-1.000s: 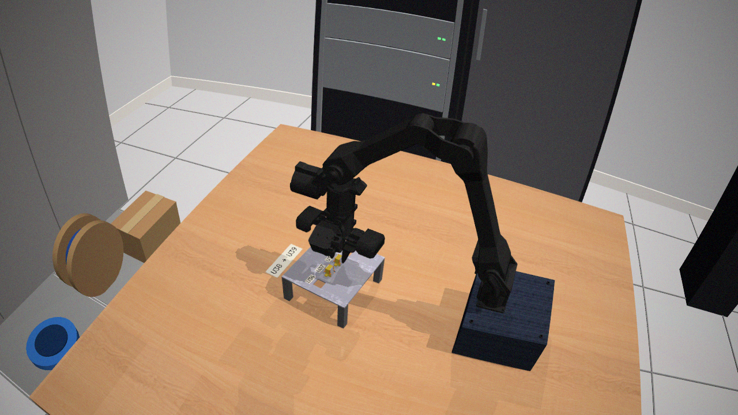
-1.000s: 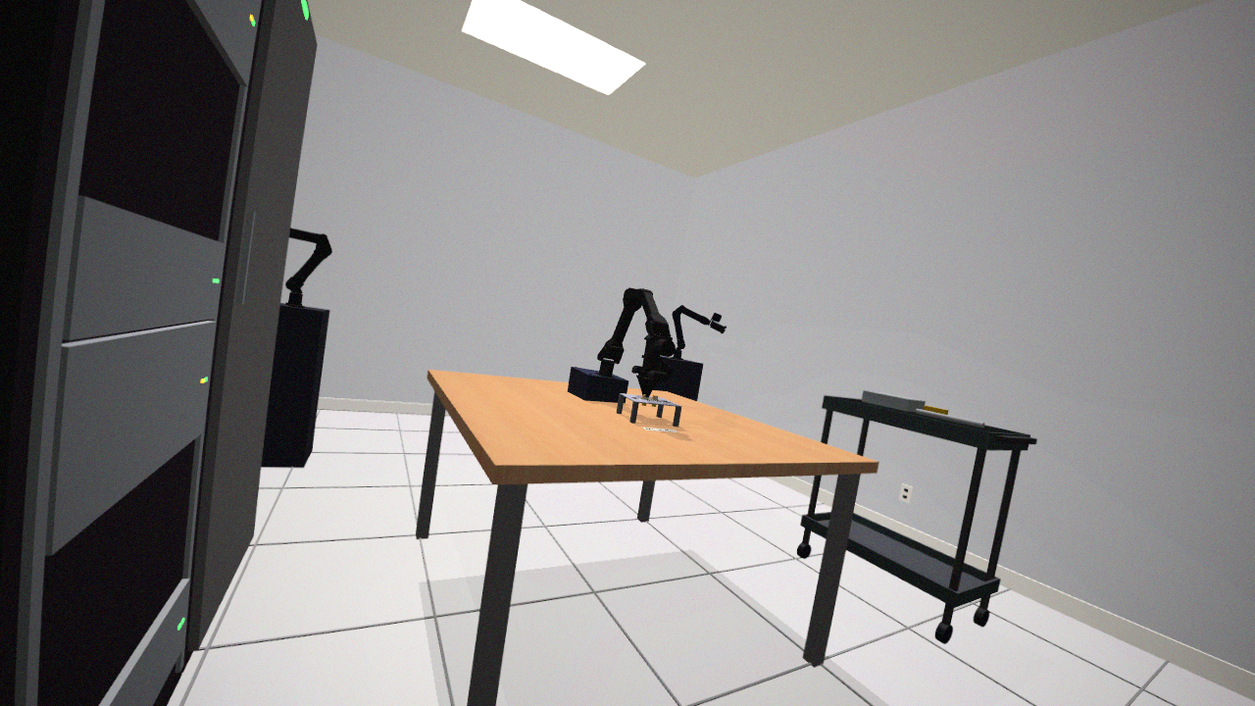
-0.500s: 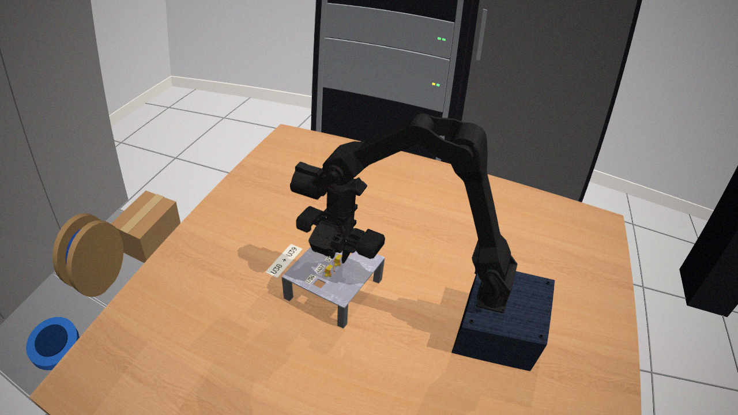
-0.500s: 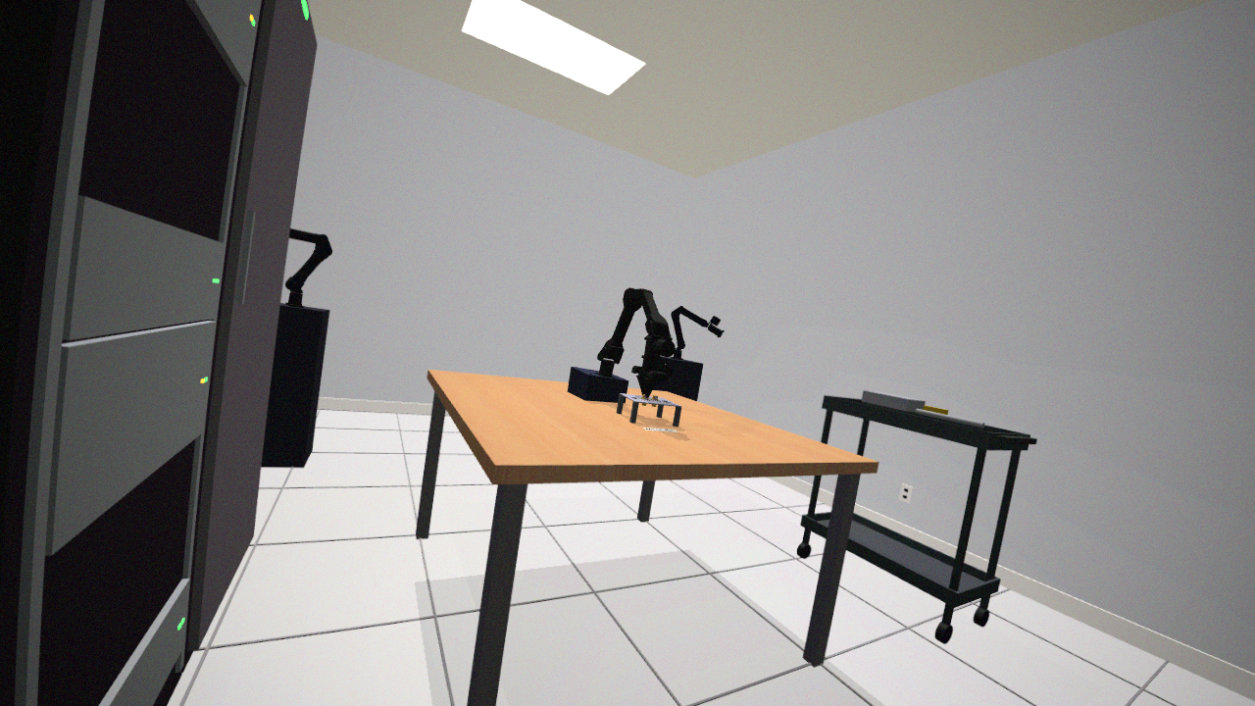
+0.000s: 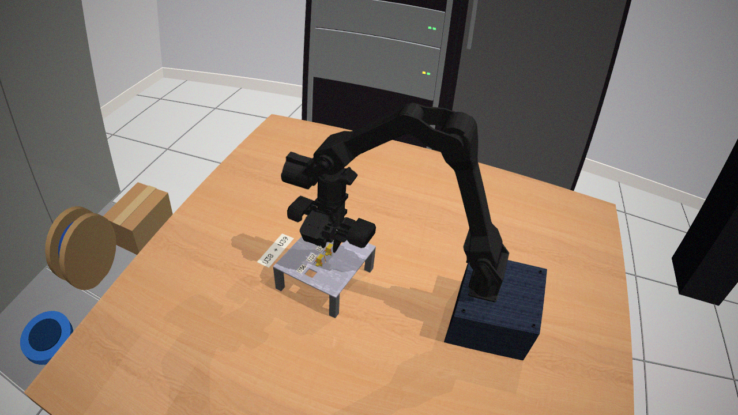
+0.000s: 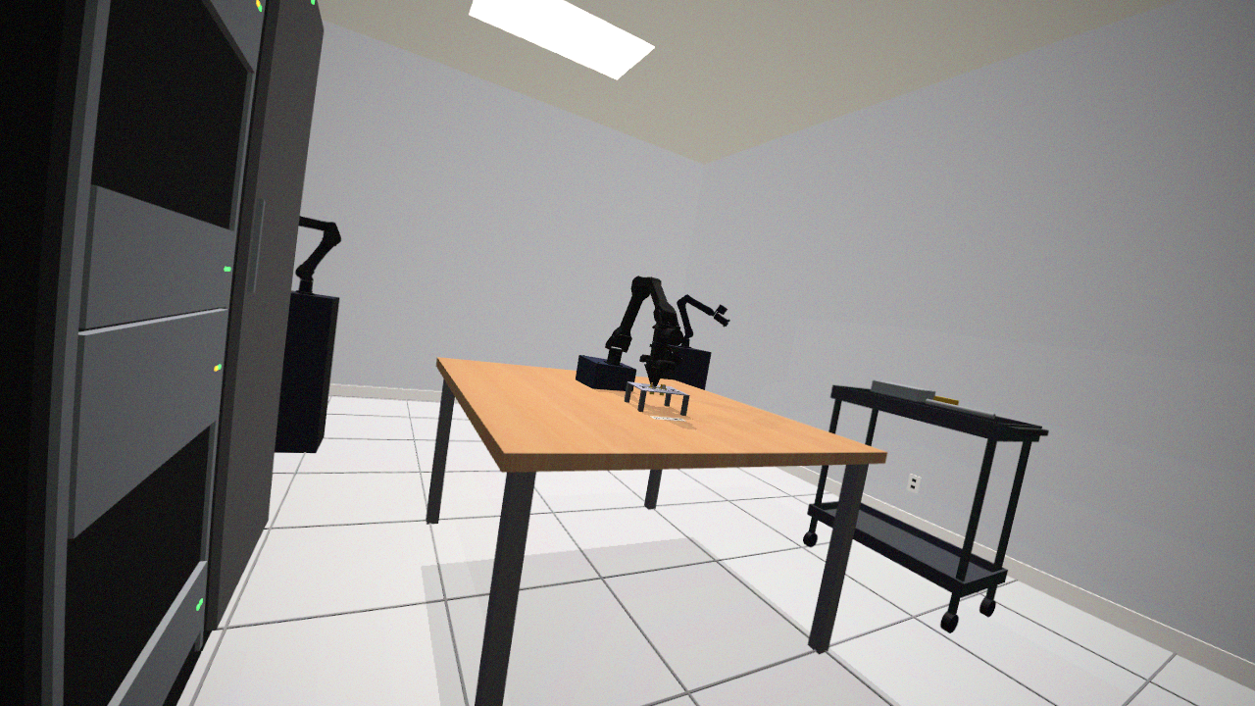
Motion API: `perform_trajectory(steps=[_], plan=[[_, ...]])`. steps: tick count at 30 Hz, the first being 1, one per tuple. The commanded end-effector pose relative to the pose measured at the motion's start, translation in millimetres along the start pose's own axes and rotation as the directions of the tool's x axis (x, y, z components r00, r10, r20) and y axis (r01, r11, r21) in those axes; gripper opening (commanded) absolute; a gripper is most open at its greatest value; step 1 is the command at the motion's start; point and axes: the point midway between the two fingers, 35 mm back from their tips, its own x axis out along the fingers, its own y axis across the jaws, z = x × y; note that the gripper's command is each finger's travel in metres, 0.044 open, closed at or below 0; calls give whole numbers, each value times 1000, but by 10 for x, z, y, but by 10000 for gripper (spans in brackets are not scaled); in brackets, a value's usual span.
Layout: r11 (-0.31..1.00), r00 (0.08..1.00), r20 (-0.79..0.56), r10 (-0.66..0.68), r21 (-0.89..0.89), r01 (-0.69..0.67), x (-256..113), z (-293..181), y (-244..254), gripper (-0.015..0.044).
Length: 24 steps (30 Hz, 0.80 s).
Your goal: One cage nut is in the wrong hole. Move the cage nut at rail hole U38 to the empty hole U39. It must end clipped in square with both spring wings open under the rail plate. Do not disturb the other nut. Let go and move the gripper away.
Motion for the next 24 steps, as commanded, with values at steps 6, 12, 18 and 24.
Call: perform_trajectory(steps=[6,12,18,24], plan=[[1000,1000,0,0,0,0,0,0,0,73],[1000,1000,0,0,0,0,0,0,0,35],[1000,1000,0,0,0,0,0,0,0,35],[1000,1000,0,0,0,0,0,0,0,35]])
